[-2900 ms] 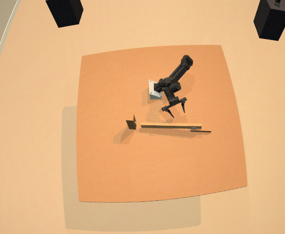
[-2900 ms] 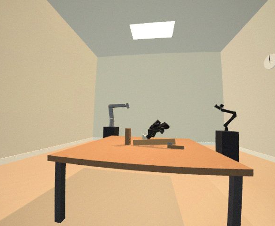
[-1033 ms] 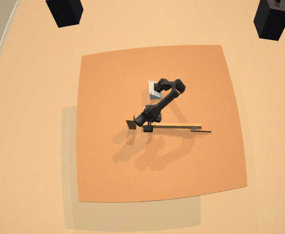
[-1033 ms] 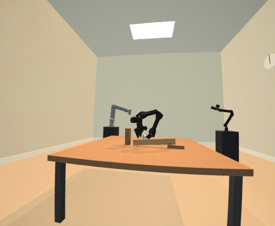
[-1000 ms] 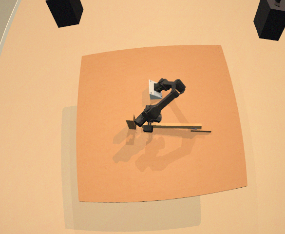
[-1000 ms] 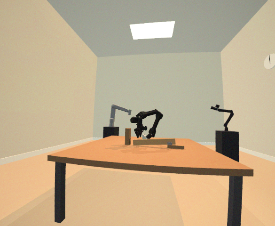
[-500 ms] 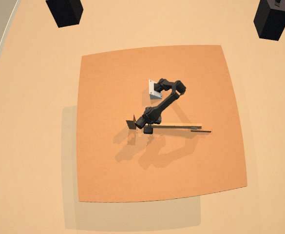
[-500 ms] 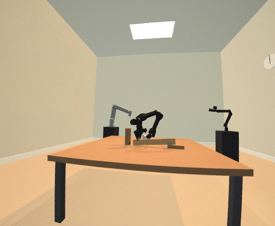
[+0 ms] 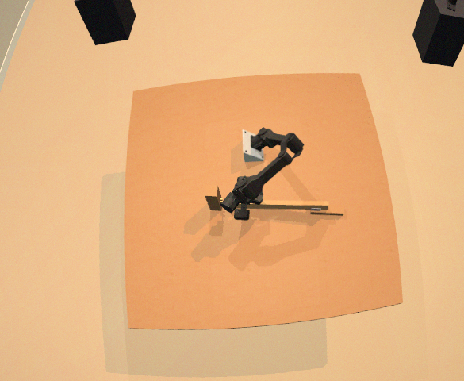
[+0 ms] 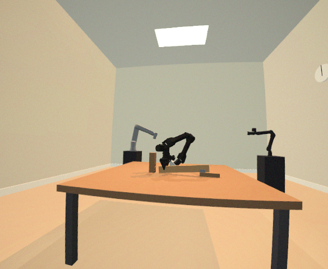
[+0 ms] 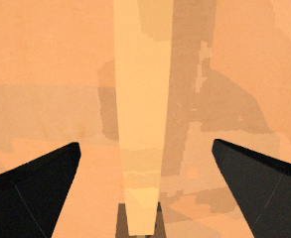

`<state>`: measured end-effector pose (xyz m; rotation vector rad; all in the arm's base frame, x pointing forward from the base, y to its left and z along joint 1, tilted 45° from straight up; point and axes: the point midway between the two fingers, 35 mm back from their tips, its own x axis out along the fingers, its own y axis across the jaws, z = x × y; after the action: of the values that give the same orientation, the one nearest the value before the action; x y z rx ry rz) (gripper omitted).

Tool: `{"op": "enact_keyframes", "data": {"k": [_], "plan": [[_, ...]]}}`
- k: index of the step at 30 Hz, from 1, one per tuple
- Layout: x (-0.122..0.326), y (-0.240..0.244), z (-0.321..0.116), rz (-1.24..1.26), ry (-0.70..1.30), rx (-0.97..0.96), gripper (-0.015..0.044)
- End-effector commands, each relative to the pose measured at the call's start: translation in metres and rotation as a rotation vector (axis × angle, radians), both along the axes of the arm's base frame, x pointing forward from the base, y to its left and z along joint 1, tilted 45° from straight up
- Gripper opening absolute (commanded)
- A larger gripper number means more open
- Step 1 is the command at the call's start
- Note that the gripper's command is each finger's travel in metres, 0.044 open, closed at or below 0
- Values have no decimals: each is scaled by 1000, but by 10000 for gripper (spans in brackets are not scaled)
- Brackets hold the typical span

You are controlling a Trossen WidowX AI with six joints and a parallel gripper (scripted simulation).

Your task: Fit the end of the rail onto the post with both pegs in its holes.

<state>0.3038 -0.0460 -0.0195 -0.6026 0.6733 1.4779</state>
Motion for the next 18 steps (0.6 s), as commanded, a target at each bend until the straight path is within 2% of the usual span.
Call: {"op": "enact_keyframes", "data": {"k": [1,11,18], "plan": [[-4,7,-6,-1,13,9,440],[-5,16,-15,-1,13,11,440],[-5,16,-15,-1,13,11,256]]}}
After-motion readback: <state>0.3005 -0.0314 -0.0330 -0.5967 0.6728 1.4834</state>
